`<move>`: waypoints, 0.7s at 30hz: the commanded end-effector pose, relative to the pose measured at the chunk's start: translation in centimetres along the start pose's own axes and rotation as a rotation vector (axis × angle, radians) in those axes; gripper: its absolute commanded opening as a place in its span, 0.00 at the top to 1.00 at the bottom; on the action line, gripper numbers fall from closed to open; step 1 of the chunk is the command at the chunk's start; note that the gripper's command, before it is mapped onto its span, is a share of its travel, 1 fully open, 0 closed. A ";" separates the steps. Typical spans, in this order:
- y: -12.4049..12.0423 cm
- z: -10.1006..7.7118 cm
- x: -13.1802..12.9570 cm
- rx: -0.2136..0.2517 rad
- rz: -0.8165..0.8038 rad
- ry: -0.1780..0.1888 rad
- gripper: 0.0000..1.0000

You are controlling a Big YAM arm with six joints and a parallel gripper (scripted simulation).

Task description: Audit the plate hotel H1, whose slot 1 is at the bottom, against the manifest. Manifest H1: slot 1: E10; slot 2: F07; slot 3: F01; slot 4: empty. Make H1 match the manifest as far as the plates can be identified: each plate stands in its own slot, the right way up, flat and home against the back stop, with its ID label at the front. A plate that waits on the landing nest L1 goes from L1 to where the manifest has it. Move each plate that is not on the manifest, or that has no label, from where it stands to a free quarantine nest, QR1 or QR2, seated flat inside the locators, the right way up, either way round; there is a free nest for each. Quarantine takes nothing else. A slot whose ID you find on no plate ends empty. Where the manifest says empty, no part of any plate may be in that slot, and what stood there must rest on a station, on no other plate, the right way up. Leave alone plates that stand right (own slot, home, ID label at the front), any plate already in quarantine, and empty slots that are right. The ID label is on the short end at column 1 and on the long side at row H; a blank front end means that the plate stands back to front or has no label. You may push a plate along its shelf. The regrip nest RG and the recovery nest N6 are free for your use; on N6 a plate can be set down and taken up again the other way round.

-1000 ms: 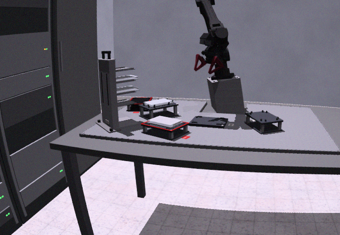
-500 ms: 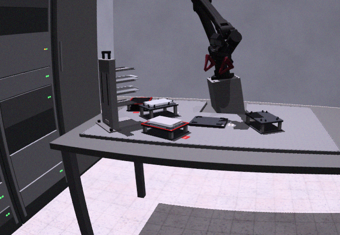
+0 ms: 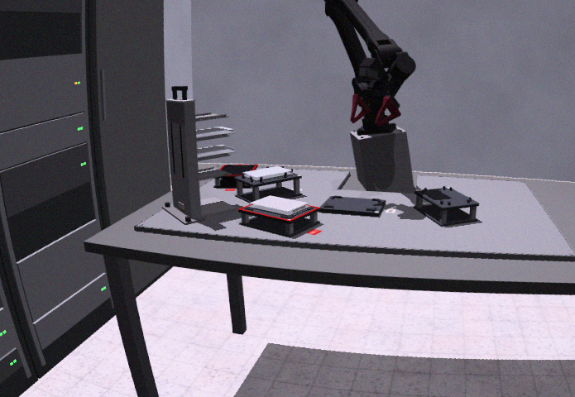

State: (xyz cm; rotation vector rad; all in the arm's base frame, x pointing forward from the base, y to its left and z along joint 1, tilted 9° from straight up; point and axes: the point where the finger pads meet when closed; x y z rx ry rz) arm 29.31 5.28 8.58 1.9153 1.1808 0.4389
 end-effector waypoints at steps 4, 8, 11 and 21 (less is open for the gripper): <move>-0.5 0.9 0.1 -0.006 0.002 0.000 0.00; 0.6 0.3 1.0 -0.017 0.027 0.018 0.00; 0.6 0.3 1.0 -0.017 0.027 0.018 0.00; 0.6 0.3 1.0 -0.017 0.027 0.018 0.00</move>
Point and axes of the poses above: the point where the finger pads meet when closed, its own z axis out along the fingers, its own x axis across the jaws, y = z × x, and after that the axes turned 3 degrees about -z, right-handed
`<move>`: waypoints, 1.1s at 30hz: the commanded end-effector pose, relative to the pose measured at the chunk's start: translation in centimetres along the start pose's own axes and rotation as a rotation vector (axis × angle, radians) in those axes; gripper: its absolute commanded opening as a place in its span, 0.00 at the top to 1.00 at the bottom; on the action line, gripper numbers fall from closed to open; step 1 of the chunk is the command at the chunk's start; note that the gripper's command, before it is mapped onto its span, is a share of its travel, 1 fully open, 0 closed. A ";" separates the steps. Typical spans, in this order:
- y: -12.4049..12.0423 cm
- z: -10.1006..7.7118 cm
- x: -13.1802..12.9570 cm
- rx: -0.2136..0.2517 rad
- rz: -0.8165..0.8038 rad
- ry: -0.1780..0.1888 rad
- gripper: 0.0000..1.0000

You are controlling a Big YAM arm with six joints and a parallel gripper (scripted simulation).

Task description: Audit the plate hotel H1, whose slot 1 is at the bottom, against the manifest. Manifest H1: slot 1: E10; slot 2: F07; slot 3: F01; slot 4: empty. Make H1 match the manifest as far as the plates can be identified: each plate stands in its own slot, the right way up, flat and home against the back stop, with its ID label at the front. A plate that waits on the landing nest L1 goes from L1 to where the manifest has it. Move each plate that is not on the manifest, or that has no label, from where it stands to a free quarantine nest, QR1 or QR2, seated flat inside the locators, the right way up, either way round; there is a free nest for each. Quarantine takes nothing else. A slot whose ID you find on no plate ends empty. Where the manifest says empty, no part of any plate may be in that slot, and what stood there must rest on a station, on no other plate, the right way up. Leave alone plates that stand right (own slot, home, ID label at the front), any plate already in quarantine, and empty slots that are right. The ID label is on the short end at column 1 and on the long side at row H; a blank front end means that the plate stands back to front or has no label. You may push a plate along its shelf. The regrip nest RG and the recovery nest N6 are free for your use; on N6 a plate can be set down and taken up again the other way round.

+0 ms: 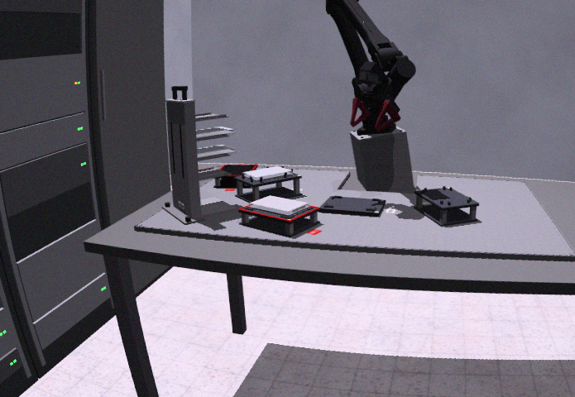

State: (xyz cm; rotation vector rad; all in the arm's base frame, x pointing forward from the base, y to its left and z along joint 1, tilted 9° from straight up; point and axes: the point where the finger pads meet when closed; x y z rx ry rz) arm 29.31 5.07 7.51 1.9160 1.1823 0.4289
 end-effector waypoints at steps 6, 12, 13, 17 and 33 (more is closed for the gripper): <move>3.2 -1.8 1.8 -0.033 0.055 0.045 0.00; 4.1 -2.8 1.7 -0.034 0.057 0.045 0.00; 4.1 -2.8 1.7 -0.034 0.057 0.045 0.00; 4.4 -1.8 0.7 -0.035 0.058 0.037 0.00; 4.9 1.2 -3.9 -0.026 0.026 0.014 0.00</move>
Point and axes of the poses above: the point where the finger pads meet when closed, its own z axis out along the fingers, its own x axis across the jaws, y = z × x, and after that the axes turned 3 degrees about -z, right-handed
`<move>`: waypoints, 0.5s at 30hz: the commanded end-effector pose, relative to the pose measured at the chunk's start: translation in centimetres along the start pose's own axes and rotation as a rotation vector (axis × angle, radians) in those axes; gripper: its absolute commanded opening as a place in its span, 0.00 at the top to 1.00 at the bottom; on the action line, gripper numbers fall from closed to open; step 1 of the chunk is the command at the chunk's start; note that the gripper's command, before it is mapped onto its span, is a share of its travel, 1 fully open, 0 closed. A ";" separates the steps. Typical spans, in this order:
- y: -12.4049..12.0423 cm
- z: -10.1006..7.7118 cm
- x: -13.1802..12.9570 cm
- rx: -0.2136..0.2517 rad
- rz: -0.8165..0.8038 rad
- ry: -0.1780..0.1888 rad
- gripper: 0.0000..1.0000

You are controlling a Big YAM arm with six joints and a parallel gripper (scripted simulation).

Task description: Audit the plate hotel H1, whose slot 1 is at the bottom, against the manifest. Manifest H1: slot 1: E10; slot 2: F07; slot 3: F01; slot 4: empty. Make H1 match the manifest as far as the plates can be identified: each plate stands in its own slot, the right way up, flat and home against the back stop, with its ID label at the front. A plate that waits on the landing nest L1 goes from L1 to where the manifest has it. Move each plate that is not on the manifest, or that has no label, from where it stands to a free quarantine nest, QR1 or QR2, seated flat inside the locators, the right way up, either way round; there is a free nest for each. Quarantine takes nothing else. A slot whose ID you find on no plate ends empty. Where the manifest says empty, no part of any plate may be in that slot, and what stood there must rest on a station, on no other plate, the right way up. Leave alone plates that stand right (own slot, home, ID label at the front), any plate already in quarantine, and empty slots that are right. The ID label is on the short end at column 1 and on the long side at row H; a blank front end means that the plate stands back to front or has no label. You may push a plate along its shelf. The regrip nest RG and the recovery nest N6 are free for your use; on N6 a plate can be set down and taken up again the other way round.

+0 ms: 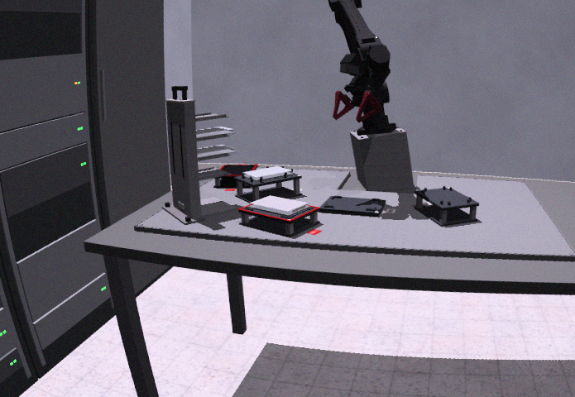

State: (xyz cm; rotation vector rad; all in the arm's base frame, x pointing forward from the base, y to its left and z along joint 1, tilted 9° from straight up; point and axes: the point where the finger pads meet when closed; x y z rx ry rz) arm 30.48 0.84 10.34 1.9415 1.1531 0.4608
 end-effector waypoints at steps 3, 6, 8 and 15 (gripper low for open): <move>1.6 0.6 -1.2 -0.027 -0.014 0.003 0.00; 2.1 1.0 -2.0 -0.029 -0.015 0.003 0.00; 2.3 1.3 -2.6 -0.030 -0.015 0.002 0.00; 3.1 1.9 -4.0 -0.033 -0.017 0.001 0.00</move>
Point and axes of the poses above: the point where the finger pads meet when closed, its own z axis out along the fingers, its own x axis across the jaws, y = z × x, and after that the axes turned 3 degrees about -z, right-handed
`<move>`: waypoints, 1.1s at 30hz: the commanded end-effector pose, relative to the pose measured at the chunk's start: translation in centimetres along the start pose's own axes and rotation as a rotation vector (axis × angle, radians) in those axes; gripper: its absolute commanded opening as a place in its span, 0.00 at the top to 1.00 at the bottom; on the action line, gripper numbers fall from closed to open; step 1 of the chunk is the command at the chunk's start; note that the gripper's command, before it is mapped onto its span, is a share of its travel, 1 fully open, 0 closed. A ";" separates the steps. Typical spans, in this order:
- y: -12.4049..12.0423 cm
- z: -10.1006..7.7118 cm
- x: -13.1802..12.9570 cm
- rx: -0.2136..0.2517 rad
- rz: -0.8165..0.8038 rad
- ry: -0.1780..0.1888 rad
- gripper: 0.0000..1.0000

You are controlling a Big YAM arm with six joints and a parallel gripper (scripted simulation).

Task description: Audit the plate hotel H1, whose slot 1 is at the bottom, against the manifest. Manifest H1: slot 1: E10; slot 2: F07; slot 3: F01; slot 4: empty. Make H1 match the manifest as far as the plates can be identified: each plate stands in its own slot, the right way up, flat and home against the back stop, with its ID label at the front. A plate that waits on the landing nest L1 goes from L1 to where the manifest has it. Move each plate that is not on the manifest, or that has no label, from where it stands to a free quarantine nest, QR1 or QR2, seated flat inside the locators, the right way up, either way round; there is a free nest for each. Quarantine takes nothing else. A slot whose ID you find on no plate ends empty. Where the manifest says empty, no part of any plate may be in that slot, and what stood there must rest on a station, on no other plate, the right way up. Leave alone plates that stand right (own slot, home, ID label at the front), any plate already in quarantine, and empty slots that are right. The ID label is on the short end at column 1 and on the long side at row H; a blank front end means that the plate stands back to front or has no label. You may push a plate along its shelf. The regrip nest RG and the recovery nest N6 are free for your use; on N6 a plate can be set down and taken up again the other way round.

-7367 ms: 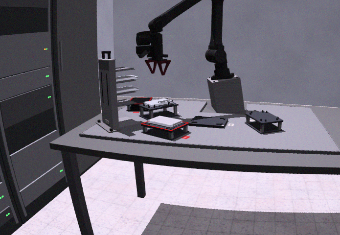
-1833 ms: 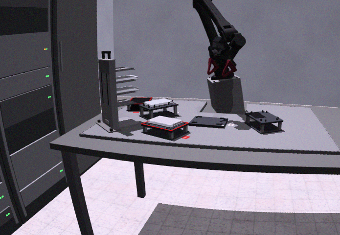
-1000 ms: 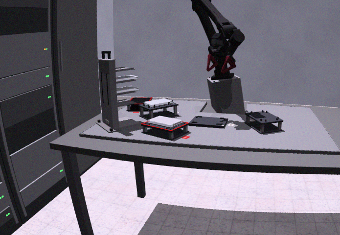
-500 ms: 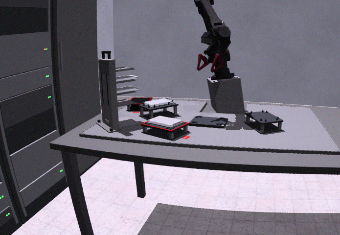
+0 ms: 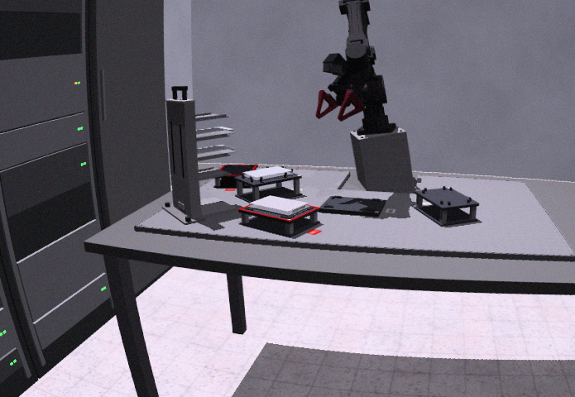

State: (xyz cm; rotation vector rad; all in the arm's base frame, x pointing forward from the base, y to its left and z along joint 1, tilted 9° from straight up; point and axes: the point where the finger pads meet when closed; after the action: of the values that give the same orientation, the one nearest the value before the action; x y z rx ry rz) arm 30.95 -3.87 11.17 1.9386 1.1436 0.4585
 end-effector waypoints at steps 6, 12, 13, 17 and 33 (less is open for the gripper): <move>1.8 0.7 -1.9 -0.031 -0.022 0.006 0.00; 2.6 1.6 -3.6 -0.032 -0.025 0.003 0.00; 2.7 1.6 -3.9 -0.034 -0.025 0.003 0.00; 2.8 1.8 -4.6 -0.031 -0.028 0.002 0.00; 5.3 2.8 -9.0 -0.055 -0.029 -0.002 0.00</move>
State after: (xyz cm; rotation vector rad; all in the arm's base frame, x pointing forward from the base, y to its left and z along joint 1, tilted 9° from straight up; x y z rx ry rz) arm 30.01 -13.58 12.28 1.9337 1.1534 0.4480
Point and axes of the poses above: the point where the finger pads meet when closed, its own z axis out along the fingers, its own x axis across the jaws, y = z × x, and after that the axes turned 3 degrees about -z, right-handed
